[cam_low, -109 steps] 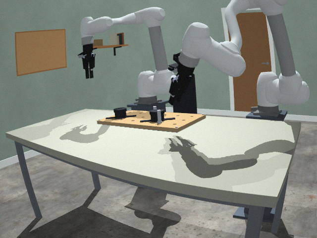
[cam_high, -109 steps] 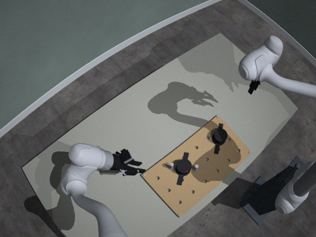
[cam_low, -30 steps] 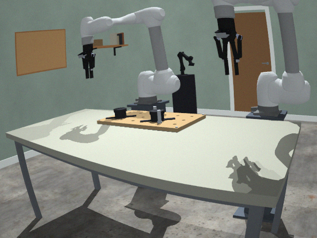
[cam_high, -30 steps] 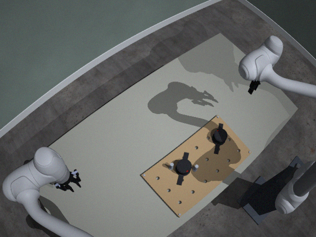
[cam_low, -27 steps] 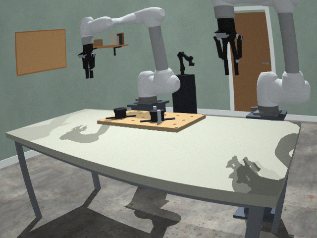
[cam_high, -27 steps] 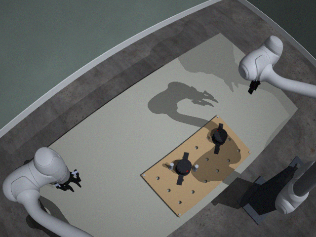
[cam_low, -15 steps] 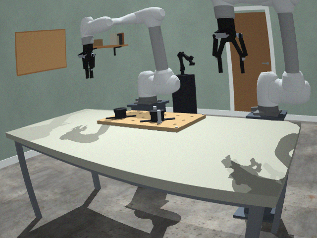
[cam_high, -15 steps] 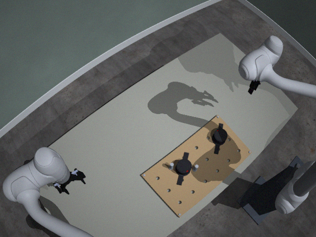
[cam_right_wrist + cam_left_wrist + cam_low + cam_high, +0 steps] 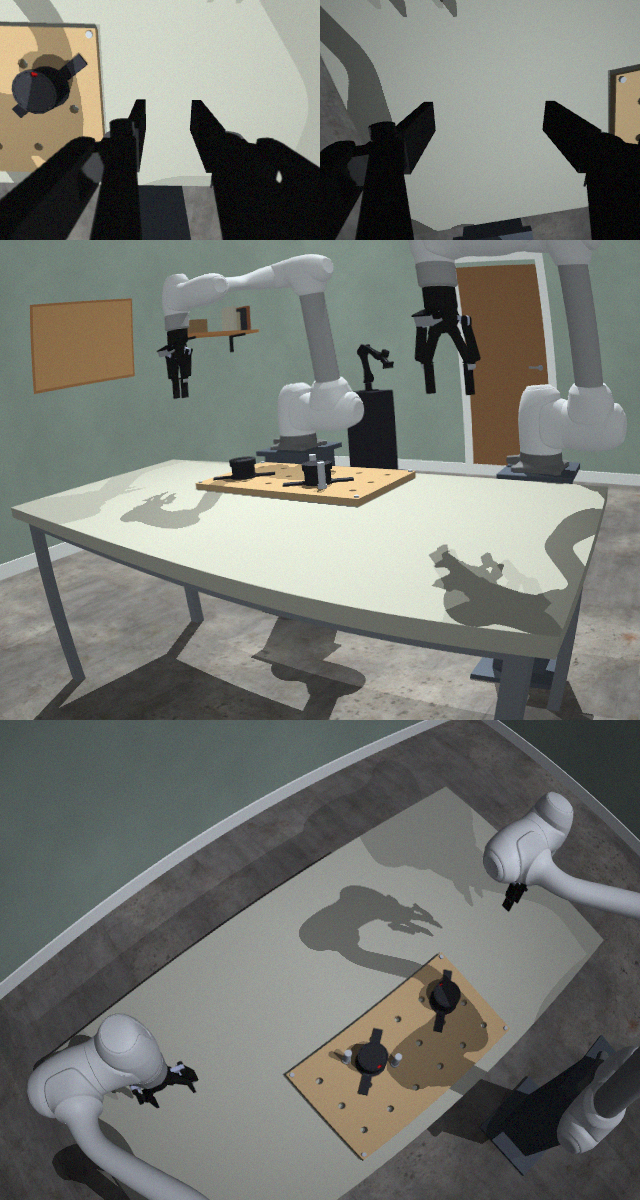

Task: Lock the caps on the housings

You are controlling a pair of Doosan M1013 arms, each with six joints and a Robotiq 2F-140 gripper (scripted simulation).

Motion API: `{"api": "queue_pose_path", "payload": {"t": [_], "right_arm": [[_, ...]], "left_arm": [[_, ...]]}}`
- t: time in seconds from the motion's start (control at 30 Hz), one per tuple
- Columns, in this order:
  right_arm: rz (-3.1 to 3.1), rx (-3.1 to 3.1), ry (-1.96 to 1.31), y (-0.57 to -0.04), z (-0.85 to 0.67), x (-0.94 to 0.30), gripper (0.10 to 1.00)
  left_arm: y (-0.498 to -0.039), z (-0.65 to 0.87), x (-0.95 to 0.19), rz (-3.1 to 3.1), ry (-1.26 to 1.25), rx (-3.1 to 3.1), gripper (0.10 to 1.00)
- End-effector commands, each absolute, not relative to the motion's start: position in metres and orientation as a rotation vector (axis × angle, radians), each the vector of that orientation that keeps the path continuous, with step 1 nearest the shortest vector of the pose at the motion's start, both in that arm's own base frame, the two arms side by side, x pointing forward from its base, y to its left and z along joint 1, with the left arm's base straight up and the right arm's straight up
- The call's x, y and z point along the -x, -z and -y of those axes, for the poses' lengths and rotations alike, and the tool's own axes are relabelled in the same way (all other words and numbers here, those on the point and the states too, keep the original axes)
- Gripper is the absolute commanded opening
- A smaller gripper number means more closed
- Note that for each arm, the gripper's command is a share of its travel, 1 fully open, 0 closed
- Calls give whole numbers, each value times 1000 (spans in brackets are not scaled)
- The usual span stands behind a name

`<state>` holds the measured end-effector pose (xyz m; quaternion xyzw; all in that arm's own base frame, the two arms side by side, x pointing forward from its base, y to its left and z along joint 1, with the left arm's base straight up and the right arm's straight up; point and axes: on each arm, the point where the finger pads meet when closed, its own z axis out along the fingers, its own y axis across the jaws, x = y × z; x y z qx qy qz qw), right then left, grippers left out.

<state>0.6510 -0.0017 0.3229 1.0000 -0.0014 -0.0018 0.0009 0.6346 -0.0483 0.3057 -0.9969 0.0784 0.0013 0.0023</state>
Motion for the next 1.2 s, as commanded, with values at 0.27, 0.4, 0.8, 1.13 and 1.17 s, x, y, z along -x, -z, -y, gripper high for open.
{"api": "queue_pose_path", "payload": {"t": [0.27, 0.4, 0.8, 1.13, 1.17], "right_arm": [[4, -3140, 4, -324, 2, -651, 328], [4, -3140, 4, -324, 2, -651, 328], [4, -3140, 4, -324, 2, -651, 328], [4, -3140, 4, -324, 2, -651, 328], [4, -3140, 4, -324, 2, -651, 328]], "left_arm": [[-284, 116, -615, -578, 0, 3084, 695], [-275, 143, -607, -715, 0, 3055, 695], [-252, 212, -586, -1045, 0, 2959, 695], [-230, 279, -566, -1356, 0, 2831, 695], [-228, 285, -564, -1386, 0, 2816, 695]]}}
